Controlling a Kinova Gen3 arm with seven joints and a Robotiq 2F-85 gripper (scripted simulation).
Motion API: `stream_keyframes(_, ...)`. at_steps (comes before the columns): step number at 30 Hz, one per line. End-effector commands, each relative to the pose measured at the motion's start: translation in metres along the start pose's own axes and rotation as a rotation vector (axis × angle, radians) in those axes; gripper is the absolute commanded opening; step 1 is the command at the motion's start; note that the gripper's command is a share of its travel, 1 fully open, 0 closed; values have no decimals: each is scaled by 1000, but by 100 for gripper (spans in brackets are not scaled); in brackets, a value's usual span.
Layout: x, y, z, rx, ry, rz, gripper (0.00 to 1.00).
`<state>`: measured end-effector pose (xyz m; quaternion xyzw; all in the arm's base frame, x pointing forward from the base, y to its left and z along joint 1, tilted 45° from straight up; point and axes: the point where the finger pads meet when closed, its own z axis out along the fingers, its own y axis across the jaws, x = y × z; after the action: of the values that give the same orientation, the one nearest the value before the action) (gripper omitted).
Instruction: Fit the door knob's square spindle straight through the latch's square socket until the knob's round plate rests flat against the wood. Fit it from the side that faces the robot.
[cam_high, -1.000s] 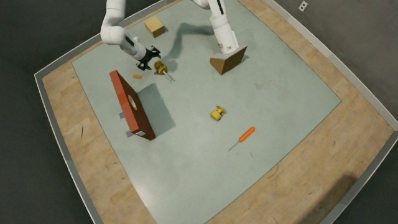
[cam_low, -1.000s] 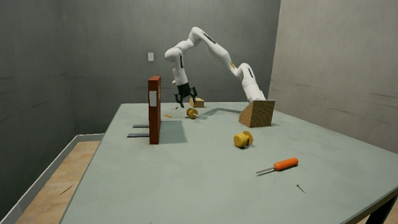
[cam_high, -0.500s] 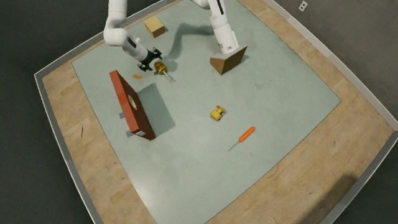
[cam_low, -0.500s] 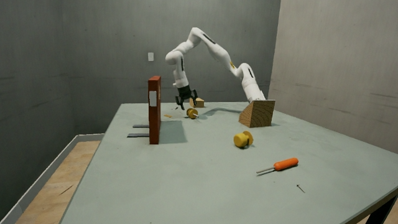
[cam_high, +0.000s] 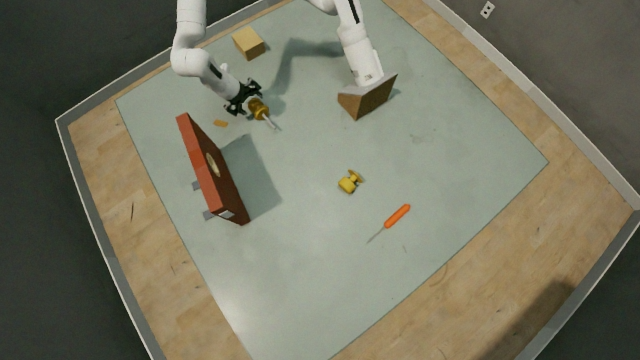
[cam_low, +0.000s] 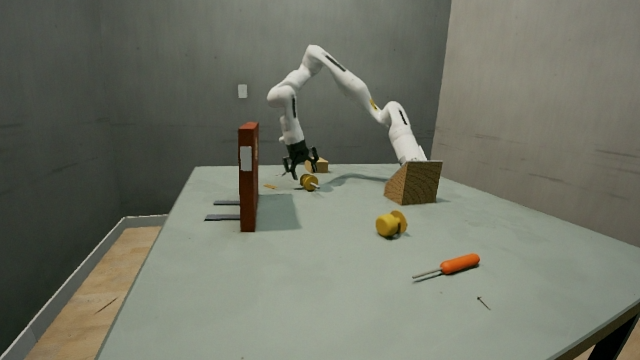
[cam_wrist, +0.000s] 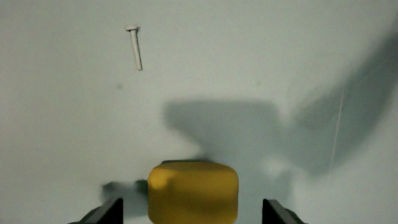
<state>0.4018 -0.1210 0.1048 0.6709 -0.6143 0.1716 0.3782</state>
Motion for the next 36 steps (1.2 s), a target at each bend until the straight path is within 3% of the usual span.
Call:
stream_keyframes(1,2,-1,11,0,5,10,90)
stream_keyframes(7,2,0,22,-2,3,10,90)
stream_keyframes(21,1,-1,21,1,2,9,90)
stream_keyframes(22,1,-1,21,1,2,9,63)
stream_keyframes(36,1,-1,21,1,2,9,63)
